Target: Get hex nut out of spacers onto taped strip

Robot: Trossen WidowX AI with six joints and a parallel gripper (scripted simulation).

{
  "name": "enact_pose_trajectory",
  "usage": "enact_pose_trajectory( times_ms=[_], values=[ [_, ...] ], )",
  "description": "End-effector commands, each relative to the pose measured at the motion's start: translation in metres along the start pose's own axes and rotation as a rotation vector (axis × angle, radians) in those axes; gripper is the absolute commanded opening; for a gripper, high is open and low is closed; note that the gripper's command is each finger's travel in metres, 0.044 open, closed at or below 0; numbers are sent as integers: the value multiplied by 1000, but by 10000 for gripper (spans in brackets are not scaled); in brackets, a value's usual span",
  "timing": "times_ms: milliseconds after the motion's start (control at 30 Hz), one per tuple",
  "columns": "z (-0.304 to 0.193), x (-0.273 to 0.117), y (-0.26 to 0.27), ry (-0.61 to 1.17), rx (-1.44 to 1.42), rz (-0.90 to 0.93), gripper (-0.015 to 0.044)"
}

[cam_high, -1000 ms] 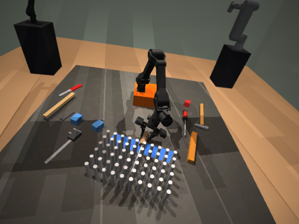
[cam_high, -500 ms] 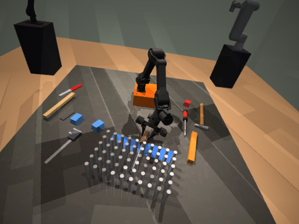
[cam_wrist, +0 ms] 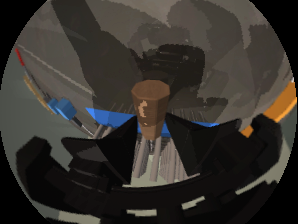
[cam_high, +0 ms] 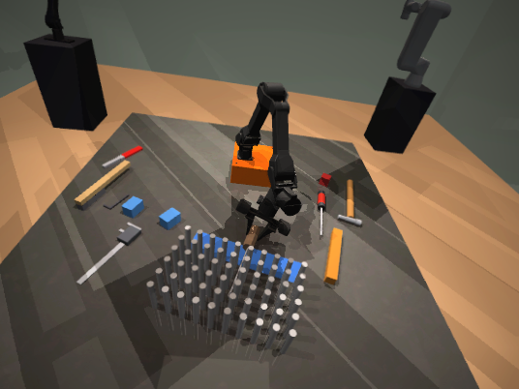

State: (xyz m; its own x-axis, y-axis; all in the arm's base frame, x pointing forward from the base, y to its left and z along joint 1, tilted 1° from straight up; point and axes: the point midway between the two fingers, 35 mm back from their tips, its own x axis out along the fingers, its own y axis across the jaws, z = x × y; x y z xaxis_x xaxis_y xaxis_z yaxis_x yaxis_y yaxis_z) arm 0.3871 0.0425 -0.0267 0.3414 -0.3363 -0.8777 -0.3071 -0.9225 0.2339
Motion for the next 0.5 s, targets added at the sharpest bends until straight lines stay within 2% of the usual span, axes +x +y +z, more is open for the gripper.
enact_pose_trajectory(
  times_ms=[0, 467],
  values=[
    [4, -2, 1, -2, 1, 0, 0],
    [13, -6, 1, -4, 1, -1, 0]
  ],
)
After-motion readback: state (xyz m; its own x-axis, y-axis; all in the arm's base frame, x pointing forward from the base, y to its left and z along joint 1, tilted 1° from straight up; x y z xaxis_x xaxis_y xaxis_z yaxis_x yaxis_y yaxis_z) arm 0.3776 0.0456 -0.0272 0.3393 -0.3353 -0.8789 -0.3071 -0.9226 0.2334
